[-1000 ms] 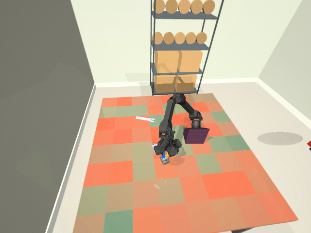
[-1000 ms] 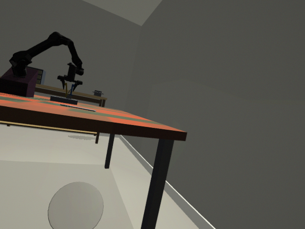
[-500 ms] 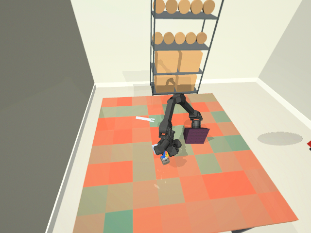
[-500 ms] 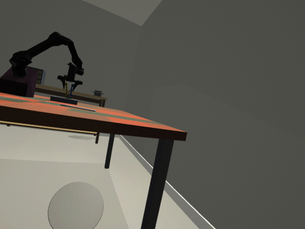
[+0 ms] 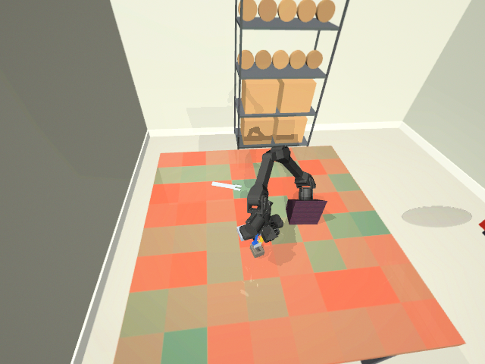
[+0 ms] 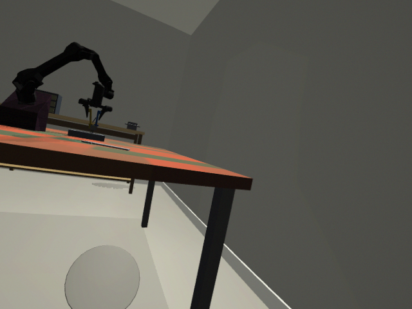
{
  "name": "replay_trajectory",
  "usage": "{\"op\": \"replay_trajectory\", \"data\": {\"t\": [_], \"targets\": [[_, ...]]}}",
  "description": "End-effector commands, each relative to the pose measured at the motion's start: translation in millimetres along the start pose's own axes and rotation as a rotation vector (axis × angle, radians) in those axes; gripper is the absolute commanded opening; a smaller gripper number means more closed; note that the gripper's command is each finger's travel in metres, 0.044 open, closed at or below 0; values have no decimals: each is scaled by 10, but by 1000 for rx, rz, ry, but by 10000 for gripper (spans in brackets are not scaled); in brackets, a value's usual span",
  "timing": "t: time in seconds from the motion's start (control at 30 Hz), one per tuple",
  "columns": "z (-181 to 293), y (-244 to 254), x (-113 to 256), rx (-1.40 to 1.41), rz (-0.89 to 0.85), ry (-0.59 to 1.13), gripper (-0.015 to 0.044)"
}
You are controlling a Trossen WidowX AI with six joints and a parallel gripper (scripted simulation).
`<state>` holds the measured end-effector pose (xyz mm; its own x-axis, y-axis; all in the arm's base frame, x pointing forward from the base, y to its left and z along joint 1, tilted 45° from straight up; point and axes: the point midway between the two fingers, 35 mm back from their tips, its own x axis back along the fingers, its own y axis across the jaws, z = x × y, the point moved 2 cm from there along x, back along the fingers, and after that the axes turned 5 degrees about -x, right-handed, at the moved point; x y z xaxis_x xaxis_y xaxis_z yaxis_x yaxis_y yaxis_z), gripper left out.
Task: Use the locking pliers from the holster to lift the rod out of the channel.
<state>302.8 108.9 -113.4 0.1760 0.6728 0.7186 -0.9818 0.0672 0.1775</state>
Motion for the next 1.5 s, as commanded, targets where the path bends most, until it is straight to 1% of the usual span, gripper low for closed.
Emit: {"op": "replay_trajectory", "data": {"t": [0.0,0.3,1.47], "targets": [[-11,-6,81,-6,0,-5,322],[-5,-5,186,-15,-5,-5,322],[266,24,211,-404,-3,-10,322]]}}
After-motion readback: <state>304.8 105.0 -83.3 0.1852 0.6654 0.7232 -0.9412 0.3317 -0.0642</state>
